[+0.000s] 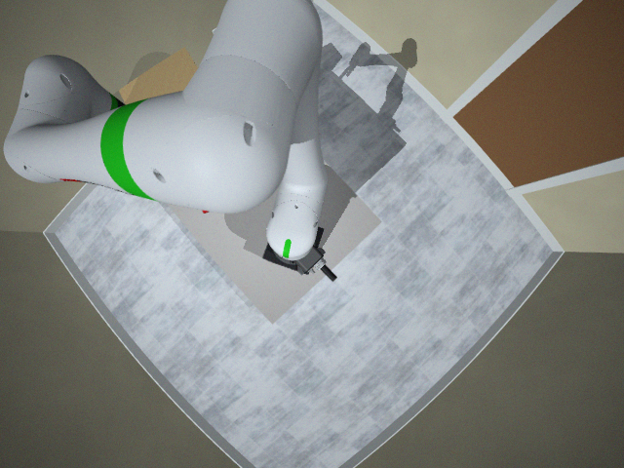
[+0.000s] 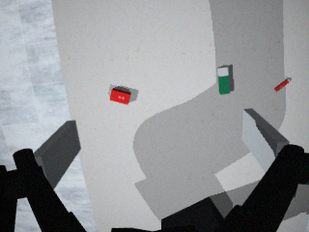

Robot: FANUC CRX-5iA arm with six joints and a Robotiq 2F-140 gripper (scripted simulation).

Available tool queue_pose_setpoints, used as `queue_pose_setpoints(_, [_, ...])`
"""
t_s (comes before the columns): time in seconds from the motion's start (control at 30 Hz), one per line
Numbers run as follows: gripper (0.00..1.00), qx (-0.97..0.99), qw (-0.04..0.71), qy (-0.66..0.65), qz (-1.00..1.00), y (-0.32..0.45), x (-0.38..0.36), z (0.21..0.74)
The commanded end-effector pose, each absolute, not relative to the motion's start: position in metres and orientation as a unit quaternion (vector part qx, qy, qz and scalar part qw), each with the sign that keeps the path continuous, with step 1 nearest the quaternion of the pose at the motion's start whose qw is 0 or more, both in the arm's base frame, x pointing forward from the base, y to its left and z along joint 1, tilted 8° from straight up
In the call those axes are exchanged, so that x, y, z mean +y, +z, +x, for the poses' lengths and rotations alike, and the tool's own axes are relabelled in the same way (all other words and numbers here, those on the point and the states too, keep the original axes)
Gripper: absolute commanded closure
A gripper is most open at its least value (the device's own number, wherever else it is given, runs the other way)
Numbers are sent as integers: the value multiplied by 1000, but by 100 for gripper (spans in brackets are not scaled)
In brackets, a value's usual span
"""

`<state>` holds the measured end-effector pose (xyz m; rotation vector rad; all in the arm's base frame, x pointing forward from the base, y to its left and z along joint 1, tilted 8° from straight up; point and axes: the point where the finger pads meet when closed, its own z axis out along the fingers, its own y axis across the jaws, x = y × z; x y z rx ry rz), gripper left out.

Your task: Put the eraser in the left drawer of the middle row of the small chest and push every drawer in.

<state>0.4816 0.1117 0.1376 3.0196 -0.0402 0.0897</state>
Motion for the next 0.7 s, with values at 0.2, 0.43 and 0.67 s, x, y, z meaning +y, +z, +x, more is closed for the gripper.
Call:
queue_pose_setpoints(0.2, [0,-9,60,32,998,139,114,482])
queue_pose_setpoints(0.43, [0,-64,59,35,996,68,106,491])
queue_pose_setpoints(0.67, [0,-100,57,37,993,23,98,492])
